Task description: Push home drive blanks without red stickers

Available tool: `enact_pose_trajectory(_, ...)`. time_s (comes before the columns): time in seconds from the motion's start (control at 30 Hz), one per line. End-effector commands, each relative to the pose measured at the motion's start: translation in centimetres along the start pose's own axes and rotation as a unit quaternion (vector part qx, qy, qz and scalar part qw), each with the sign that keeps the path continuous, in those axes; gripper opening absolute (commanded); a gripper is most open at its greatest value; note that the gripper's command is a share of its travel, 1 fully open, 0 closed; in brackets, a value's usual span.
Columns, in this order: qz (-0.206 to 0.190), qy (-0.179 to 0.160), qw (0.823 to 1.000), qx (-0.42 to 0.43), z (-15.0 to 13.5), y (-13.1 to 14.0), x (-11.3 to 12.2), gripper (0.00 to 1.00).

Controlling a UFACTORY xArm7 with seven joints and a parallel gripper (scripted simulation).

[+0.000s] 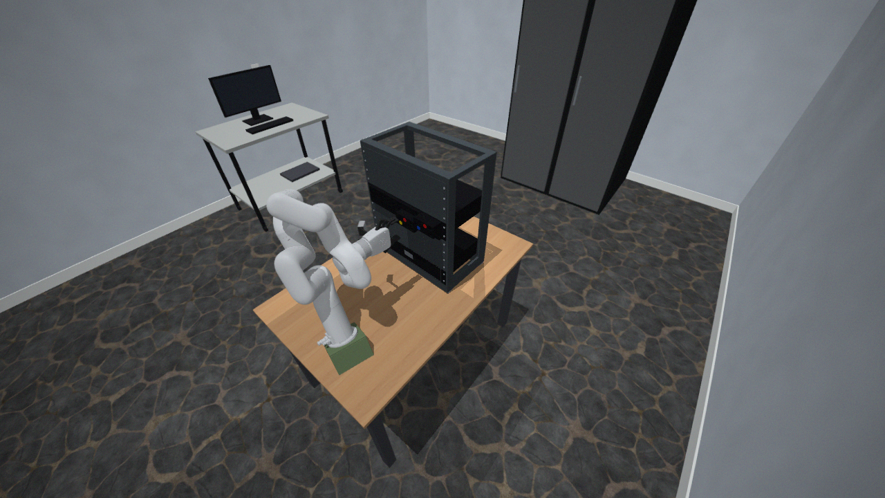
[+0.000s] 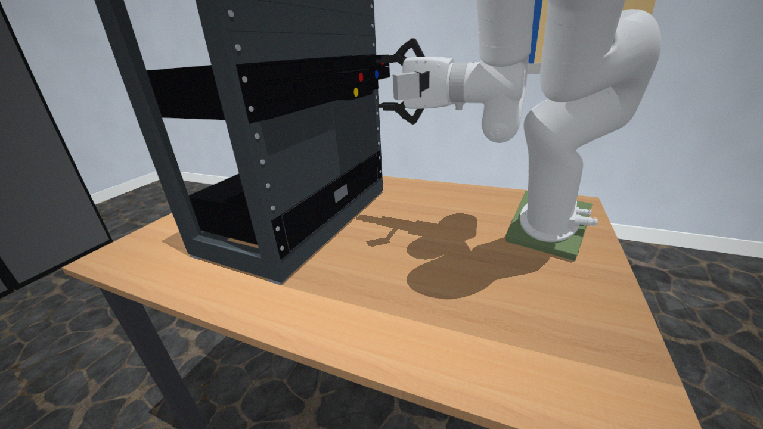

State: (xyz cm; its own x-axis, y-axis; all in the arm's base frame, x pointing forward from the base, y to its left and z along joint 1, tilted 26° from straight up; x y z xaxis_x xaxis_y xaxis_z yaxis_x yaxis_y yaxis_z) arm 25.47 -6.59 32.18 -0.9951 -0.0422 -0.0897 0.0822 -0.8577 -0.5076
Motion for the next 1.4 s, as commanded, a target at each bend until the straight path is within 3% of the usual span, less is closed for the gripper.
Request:
enact_pose_trajectory(0.0,0.0,0.001,1.0,0.001,0.2,0.3,0.0,1.0)
enact_pose_trajectory(0.5,0.0,0.001,1.0,0.001,2.0,5.7,0.0,1.0)
enact_pose_trajectory(0.8,0.0,0.001,1.0,0.001,3.7,10.3,0.0,1.0)
enact_pose_trajectory(1.37,0.0,0.001,1.0,0.001,3.9,11.0,0.0,1.0)
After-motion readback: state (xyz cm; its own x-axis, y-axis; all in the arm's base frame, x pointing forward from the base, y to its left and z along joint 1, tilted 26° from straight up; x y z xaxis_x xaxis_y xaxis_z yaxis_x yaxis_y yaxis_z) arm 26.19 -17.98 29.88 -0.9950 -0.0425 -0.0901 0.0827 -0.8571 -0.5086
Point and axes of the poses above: the point where the finger pads meet when closed, its own x axis back along the fingers, its own z axis across the jaws, y = z × x, the point moved 10 cm from there along x, back along the fingers, and after that the axes turned 5 degrees about -x, right-handed, at the moved point
